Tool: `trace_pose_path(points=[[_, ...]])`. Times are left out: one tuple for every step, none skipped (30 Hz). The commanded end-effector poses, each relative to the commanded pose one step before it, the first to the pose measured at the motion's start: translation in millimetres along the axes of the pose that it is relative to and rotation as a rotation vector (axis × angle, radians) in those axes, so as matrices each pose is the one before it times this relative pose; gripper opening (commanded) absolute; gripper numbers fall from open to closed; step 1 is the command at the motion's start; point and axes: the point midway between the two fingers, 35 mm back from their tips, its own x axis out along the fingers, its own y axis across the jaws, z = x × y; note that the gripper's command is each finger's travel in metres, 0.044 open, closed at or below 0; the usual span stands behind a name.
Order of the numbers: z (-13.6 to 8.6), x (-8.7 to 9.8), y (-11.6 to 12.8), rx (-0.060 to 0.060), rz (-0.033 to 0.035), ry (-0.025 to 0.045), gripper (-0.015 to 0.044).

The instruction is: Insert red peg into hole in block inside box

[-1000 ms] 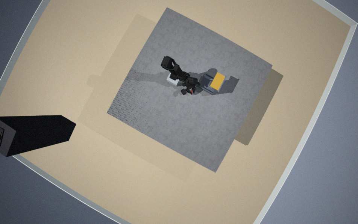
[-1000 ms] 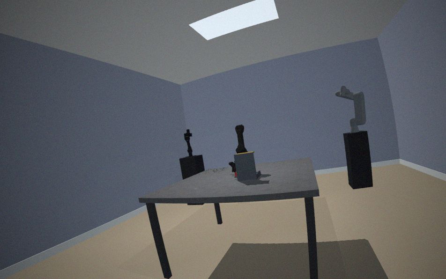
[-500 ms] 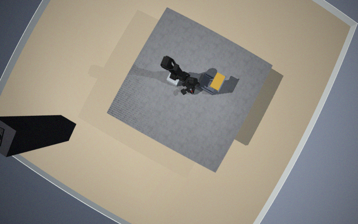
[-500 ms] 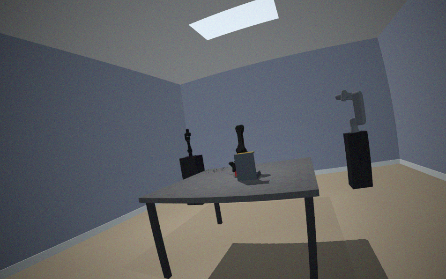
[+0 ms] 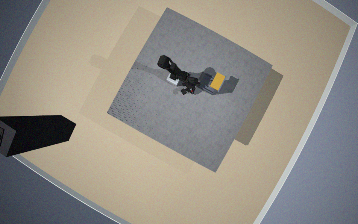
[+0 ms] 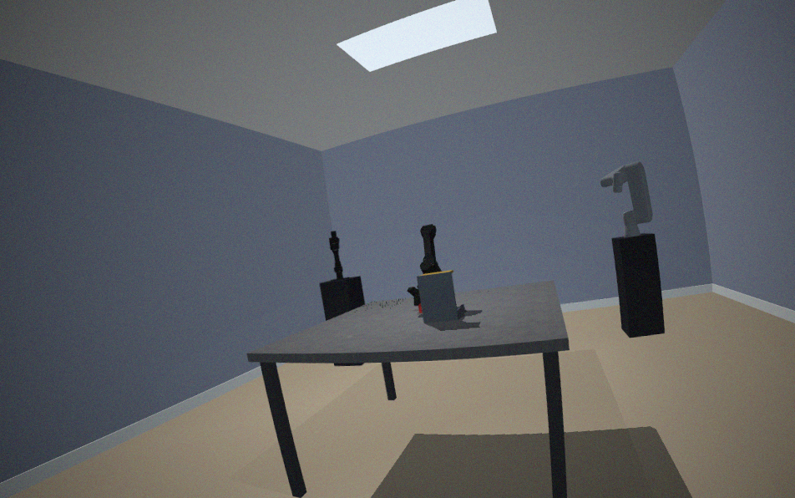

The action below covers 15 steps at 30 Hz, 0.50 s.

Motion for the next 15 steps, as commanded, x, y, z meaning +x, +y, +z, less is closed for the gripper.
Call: trace_pose_path(points=[[-8.42, -3.05, -2.67, 0.0071, -0.00578, 0.01152, 0.0000], [-0.72, -0.62, -0.06, -0.0001, -0.00006, -0.00007, 0.0000], [-0.72, -0.63, -0.06, -0.0001, -0.00006, -0.00007, 0.0000], [-0.72, -0.64, -0.05, -0.0001, -0.00005, -0.00007, 0.0000], [-0.72, -0.65, -0.05, -0.0001, -0.00005, -0.00007, 0.0000], [-0.72, -0.65, -0.04, -0.0001, -0.00005, -0.00007, 0.0000], [-0.71, -0.66, -0.04, -0.0001, -0.00005, -0.00008, 0.0000], [-0.71, -0.67, -0.03, -0.0001, -0.00005, -0.00008, 0.0000], [-0.73, -0.71, -0.03, -0.0001, -0.00005, -0.00008, 0.0000], [-0.73, -0.72, -0.02, -0.0001, -0.00005, -0.00008, 0.0000], [-0.73, -0.73, -0.01, -0.0001, -0.00005, -0.00008, 0.0000], [-0.72, -0.74, -0.01, -0.0001, -0.00005, -0.00008, 0.0000], [-0.72, -0.75, 0.00, -0.0001, -0.00005, -0.00008, 0.0000], [-0.72, -0.76, 0.01, -0.0001, -0.00005, -0.00009, 0.0000], [-0.71, -0.77, 0.02, -0.0001, -0.00005, -0.00009, 0.0000]])
